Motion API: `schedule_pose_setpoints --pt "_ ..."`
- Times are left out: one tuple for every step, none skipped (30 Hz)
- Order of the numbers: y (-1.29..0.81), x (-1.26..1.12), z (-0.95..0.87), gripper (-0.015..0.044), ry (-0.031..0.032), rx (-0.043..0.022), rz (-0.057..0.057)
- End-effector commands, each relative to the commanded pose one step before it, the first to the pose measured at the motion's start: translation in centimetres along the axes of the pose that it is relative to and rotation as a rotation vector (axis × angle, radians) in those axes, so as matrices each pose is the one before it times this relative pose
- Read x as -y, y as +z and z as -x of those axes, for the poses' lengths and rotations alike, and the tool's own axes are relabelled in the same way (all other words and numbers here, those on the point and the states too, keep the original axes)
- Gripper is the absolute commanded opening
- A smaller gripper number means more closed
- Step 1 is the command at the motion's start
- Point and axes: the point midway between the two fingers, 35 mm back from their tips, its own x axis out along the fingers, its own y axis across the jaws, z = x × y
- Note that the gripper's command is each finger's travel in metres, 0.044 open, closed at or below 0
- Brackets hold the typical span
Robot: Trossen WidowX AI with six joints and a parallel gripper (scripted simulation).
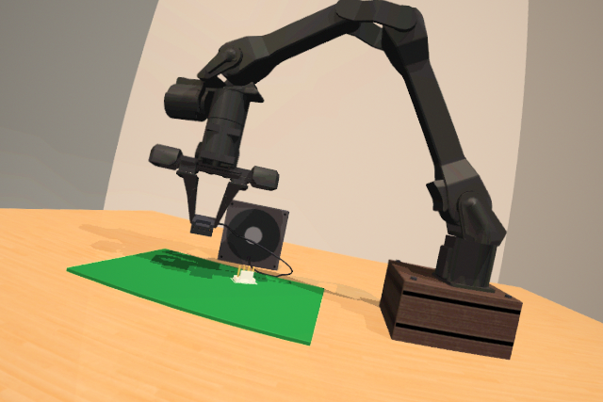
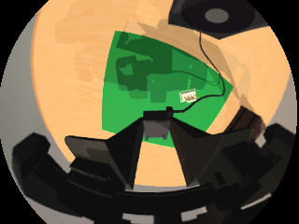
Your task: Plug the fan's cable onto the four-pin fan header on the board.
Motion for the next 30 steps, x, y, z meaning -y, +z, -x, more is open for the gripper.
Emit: schedule_pose_setpoints --pt "1.329 -0.445 0.158 0.0 -0.00211 0.03263 0.0026" --pt "0.298 -0.088 0.019 0.0 -0.00053 0.00712 -0.0002" --pt "0.299 -0.086 0.017 0.0 -0.00057 0.00712 -0.0003" --pt "0.299 -0.084 0.015 0.0 -0.00062 0.00711 -0.0003" --pt "0.3 -0.081 0.013 0.0 -0.00066 0.00711 -0.0003" --pt "0.249 -0.066 0.01 0.0 -0.00058 0.0059 -0.0003" --pt "0.15 -0.039 0.005 0.0 -0.00037 0.00354 -0.0002" --pt "0.05 -0.013 0.001 0.0 -0.00012 0.00118 -0.0001" --pt "0.001 0.005 -0.027 0.0 -0.00119 0.00192 -0.0002" --pt "0.003 0.013 -0.081 0.0 -0.00356 0.00576 -0.0005" --pt "0.004 0.022 -0.133 0.0 -0.00586 0.00965 -0.0009" --pt "0.004 0.025 -0.158 0.0 -0.00695 0.01171 -0.0011" --pt "0.003 0.024 -0.155 0.0 -0.00683 0.01178 -0.0011" --pt "0.001 0.023 -0.153 0.0 -0.0067 0.01185 -0.001" --pt "0.0 0.021 -0.15 0.0 -0.00658 0.01192 -0.001" --pt "-0.002 0.02 -0.147 0.0 -0.00645 0.012 -0.001" --pt "-0.003 0.019 -0.144 0.0 -0.00632 0.01207 -0.001" --pt "-0.005 0.018 -0.141 0.0 -0.00619 0.01213 -0.001" --pt "-0.006 0.017 -0.141 0.0 -0.00619 0.01246 -0.001" --pt "-0.008 0.016 -0.138 0.0 -0.00606 0.01254 -0.001" --pt "-0.009 0.015 -0.135 0.0 -0.00592 0.01261 -0.001" --pt "-0.01 0.014 -0.132 0.0 -0.00578 0.01267 -0.001" --pt "-0.012 0.013 -0.129 0.0 -0.00565 0.01274 -0.001" --pt "-0.013 0.012 -0.126 0.0 -0.00551 0.01281 -0.001" --pt "-0.014 0.011 -0.123 0.0 -0.00537 0.01287 -0.001" --pt "-0.015 0.01 -0.12 0.0 -0.00523 0.01293 -0.001" --pt "-0.016 0.01 -0.116 0.0 -0.00509 0.01299 -0.001" --pt "-0.018 0.009 -0.113 0.0 -0.00494 0.01305 -0.0009" --pt "-0.019 0.008 -0.11 0.0 -0.0048 0.01311 -0.0009" --pt "-0.02 0.007 -0.107 0.0 -0.00466 0.01317 -0.0009"
